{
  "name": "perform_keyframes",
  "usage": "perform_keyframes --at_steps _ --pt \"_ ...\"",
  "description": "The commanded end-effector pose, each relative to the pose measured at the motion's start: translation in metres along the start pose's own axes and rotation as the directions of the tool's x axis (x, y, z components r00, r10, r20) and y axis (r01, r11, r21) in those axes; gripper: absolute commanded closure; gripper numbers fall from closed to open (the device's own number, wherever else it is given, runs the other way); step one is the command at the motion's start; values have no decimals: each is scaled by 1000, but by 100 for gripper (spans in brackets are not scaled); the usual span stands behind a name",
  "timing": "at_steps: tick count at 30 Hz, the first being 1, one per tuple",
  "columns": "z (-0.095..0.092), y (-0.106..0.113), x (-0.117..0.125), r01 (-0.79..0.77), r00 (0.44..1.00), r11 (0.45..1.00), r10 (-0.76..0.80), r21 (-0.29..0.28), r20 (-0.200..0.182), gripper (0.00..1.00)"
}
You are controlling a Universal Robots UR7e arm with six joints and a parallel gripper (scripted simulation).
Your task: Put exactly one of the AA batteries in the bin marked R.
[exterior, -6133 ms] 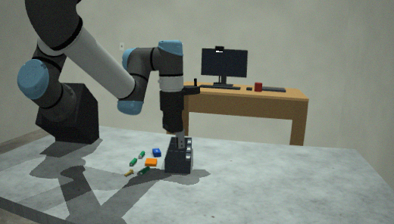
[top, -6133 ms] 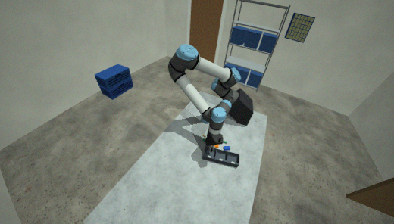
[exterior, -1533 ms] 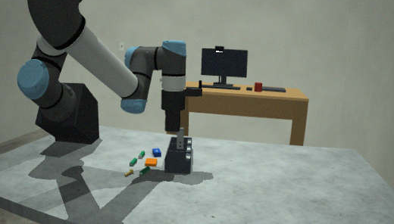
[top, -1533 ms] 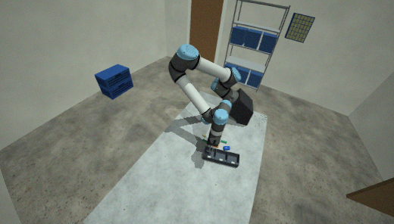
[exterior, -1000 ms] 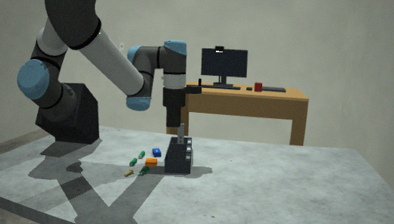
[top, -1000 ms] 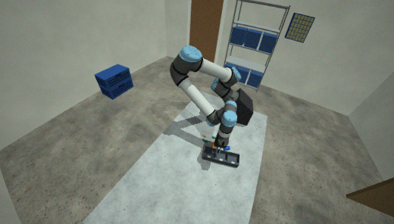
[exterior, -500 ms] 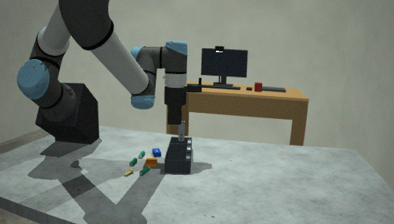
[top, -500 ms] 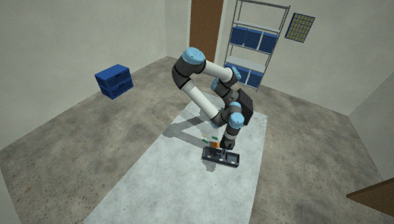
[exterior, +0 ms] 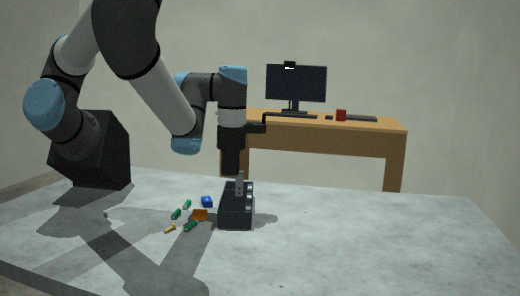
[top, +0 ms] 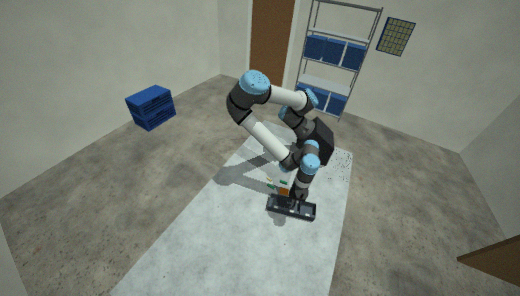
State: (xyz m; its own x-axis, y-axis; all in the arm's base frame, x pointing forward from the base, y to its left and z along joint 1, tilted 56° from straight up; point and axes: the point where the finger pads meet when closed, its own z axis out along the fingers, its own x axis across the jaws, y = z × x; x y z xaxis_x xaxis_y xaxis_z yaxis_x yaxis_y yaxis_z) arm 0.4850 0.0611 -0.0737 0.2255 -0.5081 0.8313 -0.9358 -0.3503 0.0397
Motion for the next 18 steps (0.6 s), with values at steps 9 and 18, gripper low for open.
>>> perform_keyframes --at_steps 9,18 --pt "29 -1 0 0 1000 1000 0 4 0 69" --pt "29 -1 0 0 1000 1000 0 4 0 69"
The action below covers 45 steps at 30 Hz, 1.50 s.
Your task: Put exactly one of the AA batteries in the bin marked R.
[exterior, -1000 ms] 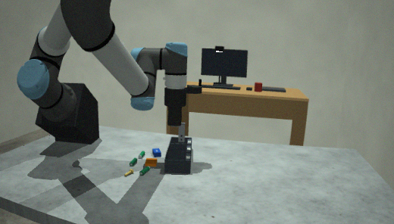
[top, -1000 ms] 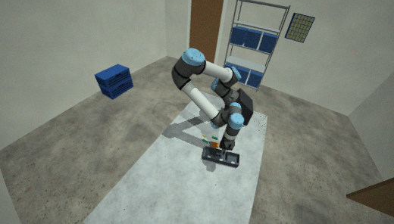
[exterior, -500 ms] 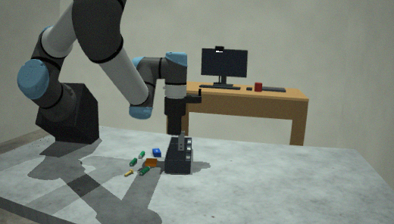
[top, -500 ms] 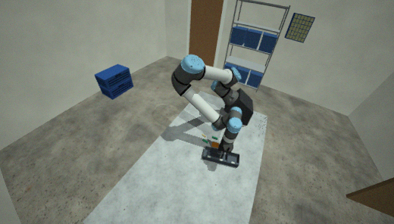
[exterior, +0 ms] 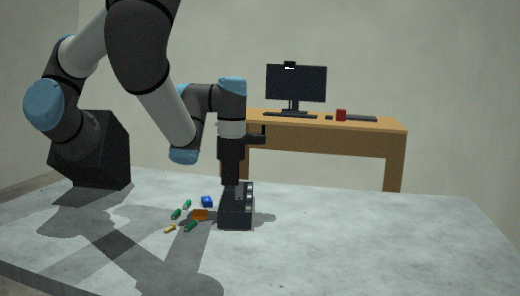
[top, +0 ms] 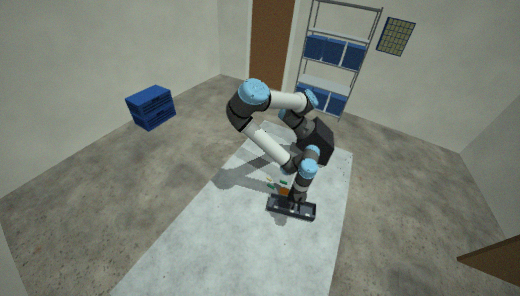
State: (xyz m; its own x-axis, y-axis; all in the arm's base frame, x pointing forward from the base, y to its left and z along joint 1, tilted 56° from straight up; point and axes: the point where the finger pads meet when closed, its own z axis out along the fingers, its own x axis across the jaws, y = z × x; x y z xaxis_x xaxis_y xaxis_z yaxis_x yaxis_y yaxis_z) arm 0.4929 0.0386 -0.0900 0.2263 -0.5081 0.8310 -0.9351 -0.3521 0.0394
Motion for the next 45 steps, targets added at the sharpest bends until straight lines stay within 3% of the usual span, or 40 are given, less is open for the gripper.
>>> perform_keyframes --at_steps 1,45 --pt "0 -1 0 0 1000 1000 0 2 0 69" --pt "-5 0 0 0 1000 1000 0 2 0 69"
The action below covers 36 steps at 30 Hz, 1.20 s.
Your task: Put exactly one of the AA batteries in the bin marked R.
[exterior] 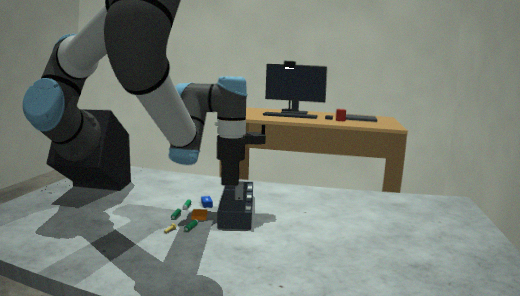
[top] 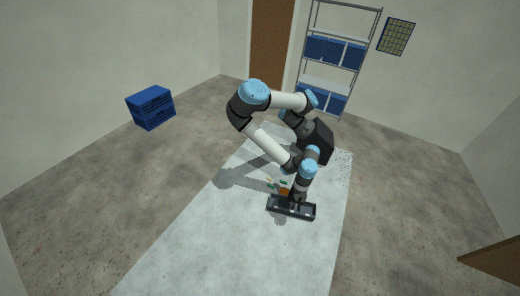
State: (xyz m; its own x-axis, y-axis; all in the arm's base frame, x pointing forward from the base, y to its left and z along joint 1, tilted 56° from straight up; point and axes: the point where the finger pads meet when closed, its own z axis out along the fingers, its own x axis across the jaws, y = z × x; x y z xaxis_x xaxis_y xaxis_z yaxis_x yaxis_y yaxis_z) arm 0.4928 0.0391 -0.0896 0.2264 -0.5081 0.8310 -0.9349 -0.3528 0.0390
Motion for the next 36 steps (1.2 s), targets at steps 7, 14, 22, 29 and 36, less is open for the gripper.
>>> perform_keyframes --at_steps 7,14,22,29,36 --pt "-14 0 0 0 1000 1000 0 2 0 69" --pt "-21 0 0 0 1000 1000 0 2 0 69" --pt "-34 0 0 -1 1000 1000 1 2 0 69" --pt "-54 0 0 -1 1000 1000 1 2 0 69" --pt "-59 0 0 -1 1000 1000 1 2 0 69"
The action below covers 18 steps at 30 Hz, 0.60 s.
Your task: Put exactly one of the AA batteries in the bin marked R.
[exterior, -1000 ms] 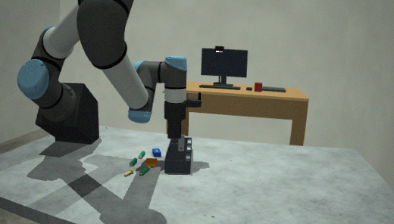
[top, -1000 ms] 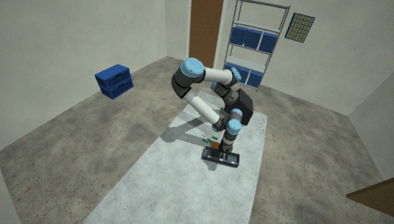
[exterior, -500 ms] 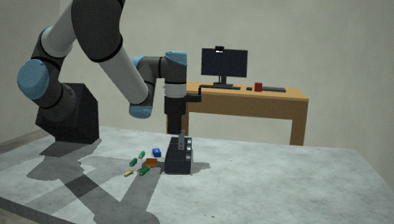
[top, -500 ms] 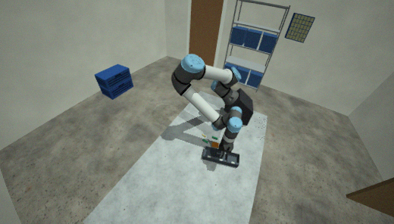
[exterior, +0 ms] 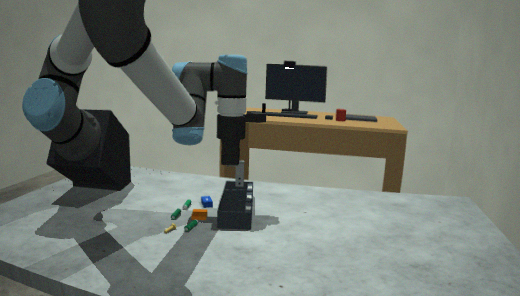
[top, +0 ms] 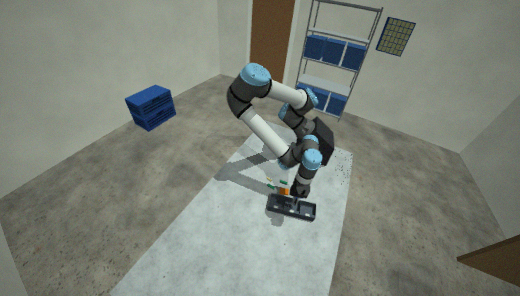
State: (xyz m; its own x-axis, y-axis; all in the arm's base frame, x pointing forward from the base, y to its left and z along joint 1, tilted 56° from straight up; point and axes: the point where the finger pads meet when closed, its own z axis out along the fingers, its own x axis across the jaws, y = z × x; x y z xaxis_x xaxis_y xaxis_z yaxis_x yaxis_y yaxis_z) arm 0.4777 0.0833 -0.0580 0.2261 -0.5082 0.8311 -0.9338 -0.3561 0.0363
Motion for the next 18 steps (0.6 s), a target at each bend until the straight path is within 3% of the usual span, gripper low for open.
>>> perform_keyframes --at_steps 1,18 --pt "-3 0 0 0 1000 1000 0 -3 0 69" --pt "-3 -2 -75 0 1000 1000 0 -3 0 69"
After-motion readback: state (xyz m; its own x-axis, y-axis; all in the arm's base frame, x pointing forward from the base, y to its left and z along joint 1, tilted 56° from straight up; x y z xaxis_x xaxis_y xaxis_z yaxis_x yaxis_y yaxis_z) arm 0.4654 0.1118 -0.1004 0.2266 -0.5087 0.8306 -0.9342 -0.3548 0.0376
